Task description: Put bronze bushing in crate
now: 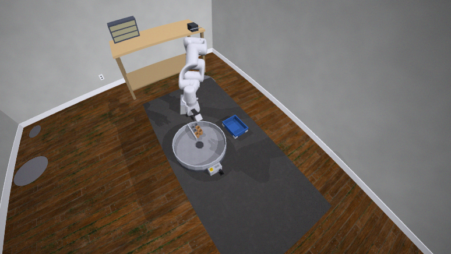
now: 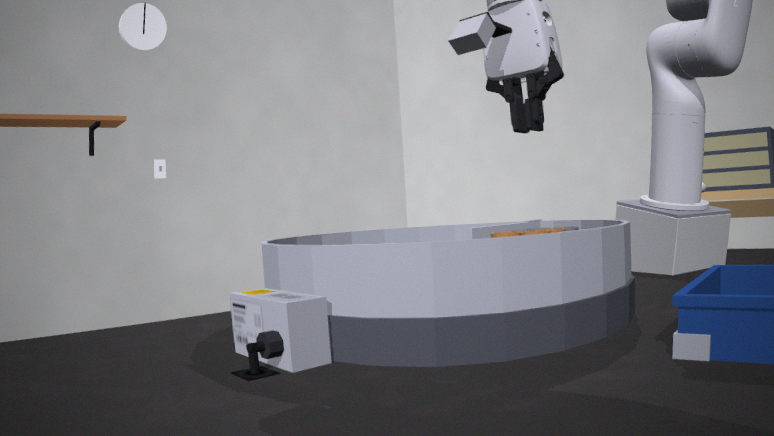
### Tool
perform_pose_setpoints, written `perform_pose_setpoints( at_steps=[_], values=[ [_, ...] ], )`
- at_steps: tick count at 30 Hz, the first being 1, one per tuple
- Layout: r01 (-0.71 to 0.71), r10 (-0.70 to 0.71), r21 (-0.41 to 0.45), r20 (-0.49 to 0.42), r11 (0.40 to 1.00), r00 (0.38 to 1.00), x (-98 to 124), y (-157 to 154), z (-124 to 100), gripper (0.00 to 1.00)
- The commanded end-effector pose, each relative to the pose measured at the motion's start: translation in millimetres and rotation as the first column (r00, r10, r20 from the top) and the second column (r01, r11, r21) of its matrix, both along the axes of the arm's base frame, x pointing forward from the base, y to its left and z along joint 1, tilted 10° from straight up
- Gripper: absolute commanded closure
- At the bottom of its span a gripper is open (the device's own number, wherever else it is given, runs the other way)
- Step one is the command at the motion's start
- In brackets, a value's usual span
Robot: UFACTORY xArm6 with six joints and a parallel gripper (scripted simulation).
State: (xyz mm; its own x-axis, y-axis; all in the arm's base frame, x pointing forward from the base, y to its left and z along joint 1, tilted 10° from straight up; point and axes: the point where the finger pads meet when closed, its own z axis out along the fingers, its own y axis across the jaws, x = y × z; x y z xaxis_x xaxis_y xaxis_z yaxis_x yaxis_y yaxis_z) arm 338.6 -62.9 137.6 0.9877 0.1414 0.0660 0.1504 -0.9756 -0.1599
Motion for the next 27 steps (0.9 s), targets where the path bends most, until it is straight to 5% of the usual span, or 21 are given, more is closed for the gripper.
perform_pose_setpoints(
  at_steps=[1, 18, 27],
  values=[
    [0.0, 0.0, -0.001, 0.004, 1.0, 1.0, 1, 0, 1, 0.85],
    [-0.013, 0.012, -0.01, -0.072, 1.0, 0.997, 5, 6, -7, 0.9],
    [-0.058, 0.043, -0.039, -0.307, 0.998, 0.951, 17, 25, -34, 0.9]
  ],
)
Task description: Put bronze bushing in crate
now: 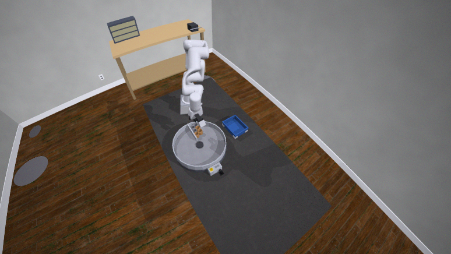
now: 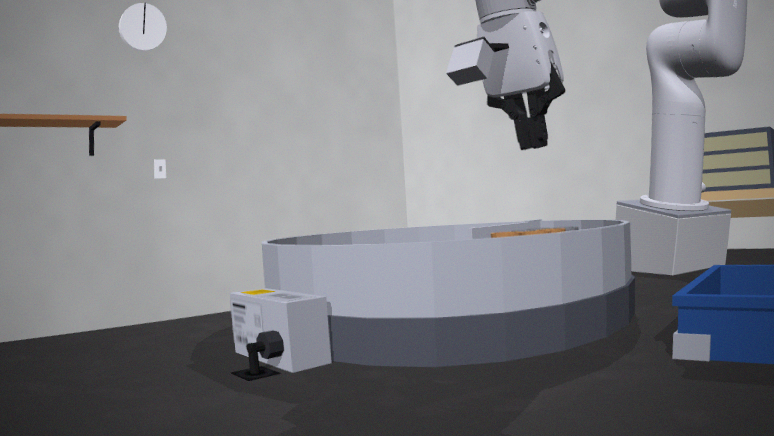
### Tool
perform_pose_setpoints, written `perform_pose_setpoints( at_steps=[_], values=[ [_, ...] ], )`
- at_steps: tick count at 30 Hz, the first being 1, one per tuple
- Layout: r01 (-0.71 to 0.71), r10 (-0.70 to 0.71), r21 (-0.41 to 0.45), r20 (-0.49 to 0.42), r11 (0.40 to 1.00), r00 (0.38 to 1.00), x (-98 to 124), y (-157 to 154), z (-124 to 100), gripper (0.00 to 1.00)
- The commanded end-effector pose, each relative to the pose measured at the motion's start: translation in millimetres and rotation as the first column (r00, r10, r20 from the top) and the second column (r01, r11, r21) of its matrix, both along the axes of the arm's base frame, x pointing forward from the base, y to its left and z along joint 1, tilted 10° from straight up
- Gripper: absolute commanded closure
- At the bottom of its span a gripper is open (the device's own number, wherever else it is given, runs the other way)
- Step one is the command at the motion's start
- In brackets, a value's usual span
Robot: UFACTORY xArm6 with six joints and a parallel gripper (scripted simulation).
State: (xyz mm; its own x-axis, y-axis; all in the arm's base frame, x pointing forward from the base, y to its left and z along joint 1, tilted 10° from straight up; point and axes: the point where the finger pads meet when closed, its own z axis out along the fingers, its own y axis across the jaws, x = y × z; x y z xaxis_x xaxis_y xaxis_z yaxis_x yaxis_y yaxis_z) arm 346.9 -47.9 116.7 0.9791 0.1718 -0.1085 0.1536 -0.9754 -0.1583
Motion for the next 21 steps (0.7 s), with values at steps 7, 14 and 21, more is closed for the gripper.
perform_pose_setpoints(
  at_steps=[7, 14, 21],
  values=[
    [-0.047, 0.035, -0.035, -0.269, 0.998, 0.962, 15, 21, -29, 0.9],
    [-0.079, 0.051, -0.049, -0.417, 0.996, 0.907, 23, 34, -46, 0.9],
    [-0.095, 0.056, -0.056, -0.484, 0.994, 0.873, 26, 40, -55, 0.9]
  ],
)
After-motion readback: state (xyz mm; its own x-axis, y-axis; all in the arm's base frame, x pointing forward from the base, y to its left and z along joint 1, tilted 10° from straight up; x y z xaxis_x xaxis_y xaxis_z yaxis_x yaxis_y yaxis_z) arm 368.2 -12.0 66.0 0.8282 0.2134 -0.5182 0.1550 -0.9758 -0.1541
